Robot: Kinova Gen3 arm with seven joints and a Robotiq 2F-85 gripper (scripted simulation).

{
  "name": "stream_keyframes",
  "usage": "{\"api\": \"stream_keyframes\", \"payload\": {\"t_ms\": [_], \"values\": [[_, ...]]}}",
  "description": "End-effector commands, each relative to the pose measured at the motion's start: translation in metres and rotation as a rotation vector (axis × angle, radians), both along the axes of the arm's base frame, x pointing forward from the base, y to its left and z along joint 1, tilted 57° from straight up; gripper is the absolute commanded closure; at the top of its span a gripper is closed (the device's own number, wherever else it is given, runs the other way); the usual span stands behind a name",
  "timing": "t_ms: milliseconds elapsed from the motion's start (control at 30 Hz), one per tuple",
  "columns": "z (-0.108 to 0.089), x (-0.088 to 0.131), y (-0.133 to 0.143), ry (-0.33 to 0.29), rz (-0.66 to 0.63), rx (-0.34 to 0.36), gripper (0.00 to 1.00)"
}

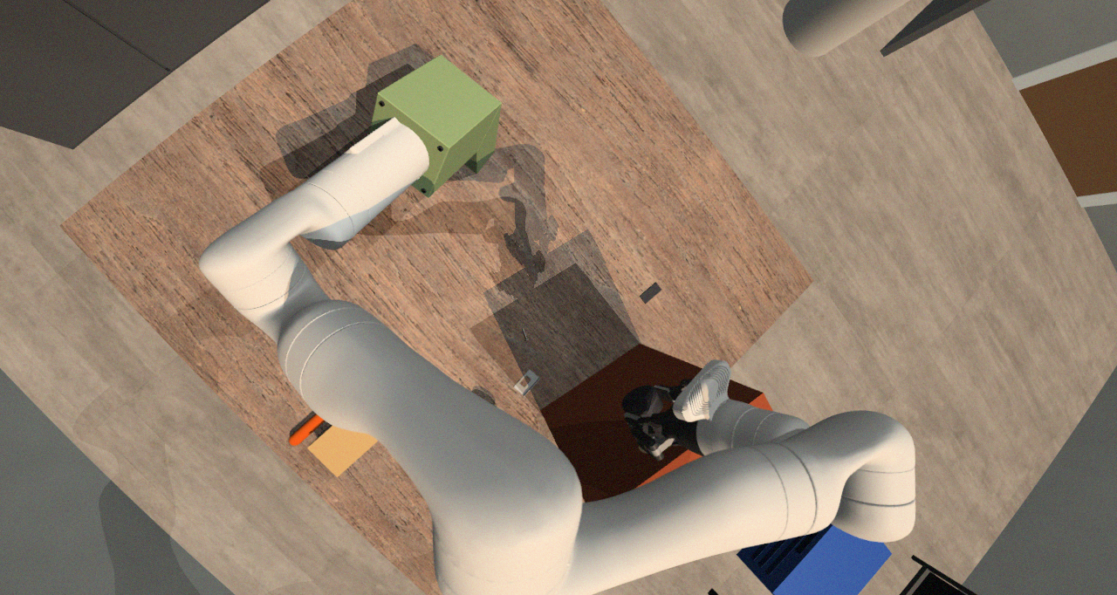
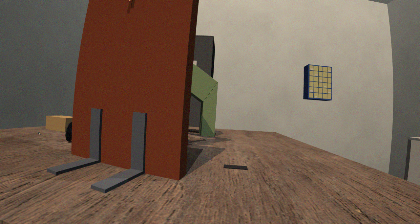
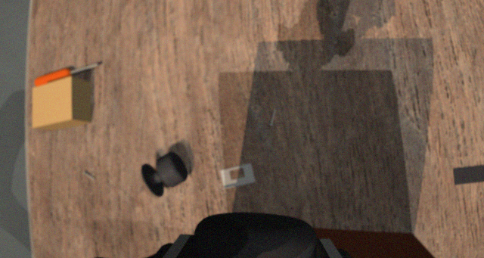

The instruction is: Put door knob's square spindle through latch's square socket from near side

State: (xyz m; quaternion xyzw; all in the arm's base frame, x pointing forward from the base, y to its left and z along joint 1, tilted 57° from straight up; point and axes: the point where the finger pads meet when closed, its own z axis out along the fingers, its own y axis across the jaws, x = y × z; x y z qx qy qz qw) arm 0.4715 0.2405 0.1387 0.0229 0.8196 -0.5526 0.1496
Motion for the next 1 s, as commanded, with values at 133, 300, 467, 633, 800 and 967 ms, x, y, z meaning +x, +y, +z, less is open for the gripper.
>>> {"api": "stream_keyframes", "payload": {"t_ms": [133,300,467,633,800,967], "values": [[0.0037,0.0024,-0.0009,0.001,0.004,-0.011,0.37],[0.0042,0.0038,-0.0004,0.001,0.005,-0.011,0.37],[0.0053,0.0069,0.0008,0.000,0.006,-0.010,0.37],[0.0053,0.0067,-0.0004,0.002,0.004,-0.012,0.37],[0.0052,0.0067,-0.0004,0.002,0.004,-0.012,0.37],[0.0052,0.0067,-0.0004,0.002,0.004,-0.012,0.37]]}}
